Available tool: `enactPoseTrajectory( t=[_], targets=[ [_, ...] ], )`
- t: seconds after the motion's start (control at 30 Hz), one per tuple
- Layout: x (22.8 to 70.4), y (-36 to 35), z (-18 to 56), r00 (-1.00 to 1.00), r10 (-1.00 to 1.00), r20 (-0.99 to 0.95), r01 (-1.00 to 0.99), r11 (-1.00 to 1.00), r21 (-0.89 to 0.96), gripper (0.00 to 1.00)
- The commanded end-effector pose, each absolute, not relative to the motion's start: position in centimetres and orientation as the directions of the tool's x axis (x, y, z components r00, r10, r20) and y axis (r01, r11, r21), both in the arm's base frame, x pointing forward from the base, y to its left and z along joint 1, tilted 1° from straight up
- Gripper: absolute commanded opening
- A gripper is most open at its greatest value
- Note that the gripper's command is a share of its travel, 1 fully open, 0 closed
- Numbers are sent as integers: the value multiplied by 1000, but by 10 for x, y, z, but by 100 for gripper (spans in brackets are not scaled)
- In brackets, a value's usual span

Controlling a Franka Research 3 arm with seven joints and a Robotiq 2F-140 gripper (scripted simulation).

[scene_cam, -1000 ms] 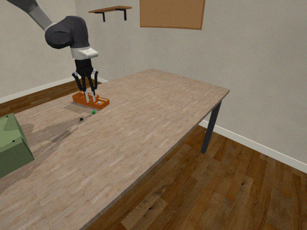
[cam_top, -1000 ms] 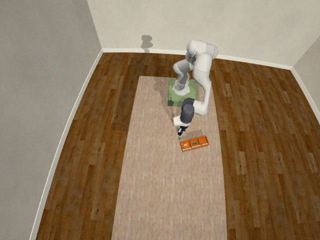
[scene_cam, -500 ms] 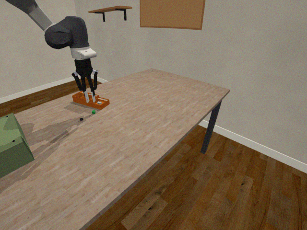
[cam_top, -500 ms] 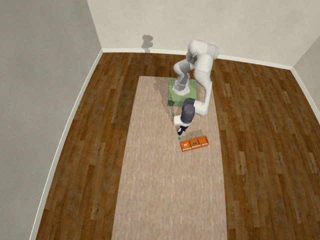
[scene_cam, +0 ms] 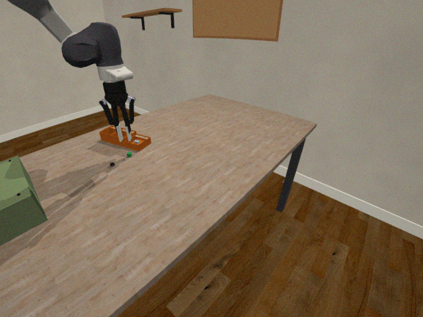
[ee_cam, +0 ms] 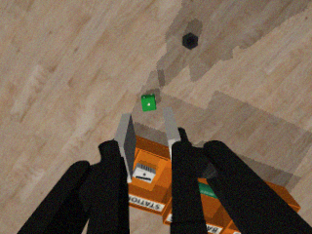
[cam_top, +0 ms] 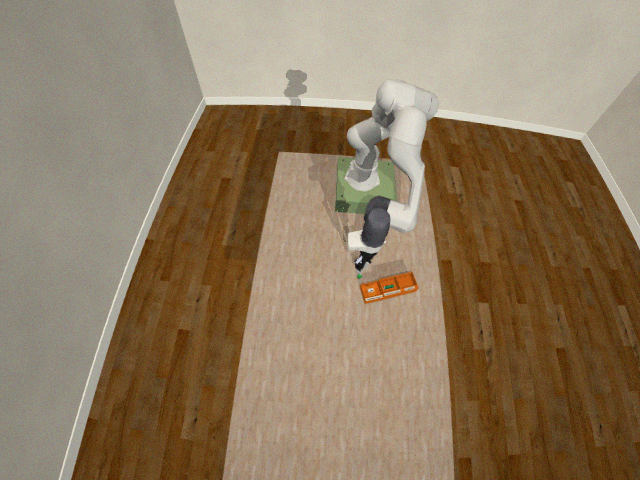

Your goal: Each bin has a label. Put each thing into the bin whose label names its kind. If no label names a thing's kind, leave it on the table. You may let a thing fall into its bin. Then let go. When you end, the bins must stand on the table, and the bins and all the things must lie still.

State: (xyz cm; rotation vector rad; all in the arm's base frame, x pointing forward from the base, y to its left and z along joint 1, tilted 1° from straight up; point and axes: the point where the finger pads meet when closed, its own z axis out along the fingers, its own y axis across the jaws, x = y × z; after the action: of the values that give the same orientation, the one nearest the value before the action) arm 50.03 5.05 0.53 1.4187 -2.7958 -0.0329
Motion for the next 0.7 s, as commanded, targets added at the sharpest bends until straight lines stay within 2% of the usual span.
enactPoseTrajectory(
  t=[0.0,0.33,0.67],
  targets=[
    [501,51,5,-600,-800,-4,-800,599,22,19],
    [501,51,5,-600,-800,-4,-800,599,22,19],
    [502,51,-27,-600,-800,-4,-800,599,22,19]
  ],
)
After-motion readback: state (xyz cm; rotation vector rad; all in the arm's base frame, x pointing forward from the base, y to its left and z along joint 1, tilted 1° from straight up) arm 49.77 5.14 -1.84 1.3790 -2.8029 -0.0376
